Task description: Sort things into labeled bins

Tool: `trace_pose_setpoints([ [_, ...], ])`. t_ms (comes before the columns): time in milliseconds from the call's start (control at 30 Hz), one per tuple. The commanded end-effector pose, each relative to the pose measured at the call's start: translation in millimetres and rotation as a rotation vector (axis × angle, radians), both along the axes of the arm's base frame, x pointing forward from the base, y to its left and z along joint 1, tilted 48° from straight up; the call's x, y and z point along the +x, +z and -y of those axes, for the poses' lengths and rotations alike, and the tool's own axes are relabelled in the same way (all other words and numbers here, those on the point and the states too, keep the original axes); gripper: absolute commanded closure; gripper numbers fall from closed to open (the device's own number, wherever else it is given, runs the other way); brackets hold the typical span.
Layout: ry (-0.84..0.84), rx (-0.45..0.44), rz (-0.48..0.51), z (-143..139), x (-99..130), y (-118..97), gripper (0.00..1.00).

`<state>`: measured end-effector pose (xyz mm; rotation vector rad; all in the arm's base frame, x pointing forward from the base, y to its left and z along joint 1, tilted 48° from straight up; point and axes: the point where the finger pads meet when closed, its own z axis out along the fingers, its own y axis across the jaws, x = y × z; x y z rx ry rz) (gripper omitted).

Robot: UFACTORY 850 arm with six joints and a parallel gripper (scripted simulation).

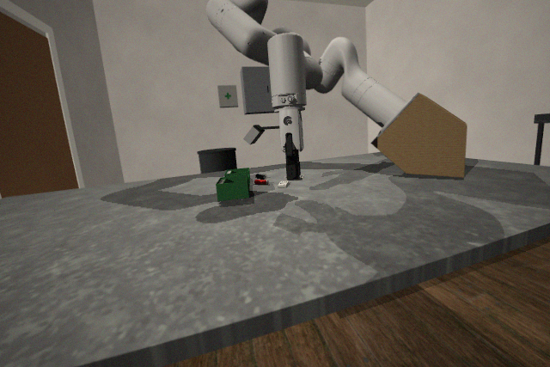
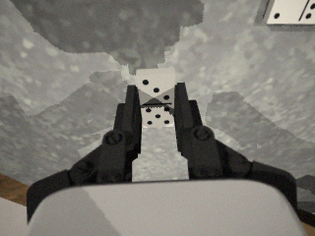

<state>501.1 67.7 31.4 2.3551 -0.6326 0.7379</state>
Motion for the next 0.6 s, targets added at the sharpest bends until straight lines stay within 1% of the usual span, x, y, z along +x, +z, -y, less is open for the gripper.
trace_pose_setpoints([
  [0, 0.0, 0.0, 0.001, -8.9, -4.1, 9.2, 1.0],
  [500, 0.0, 0.0, 0.001, -9.0, -4.0, 9.2, 1.0],
  [567, 0.0, 0.001, 0.001, -13.2, -6.4, 13.5, 1.0],
])
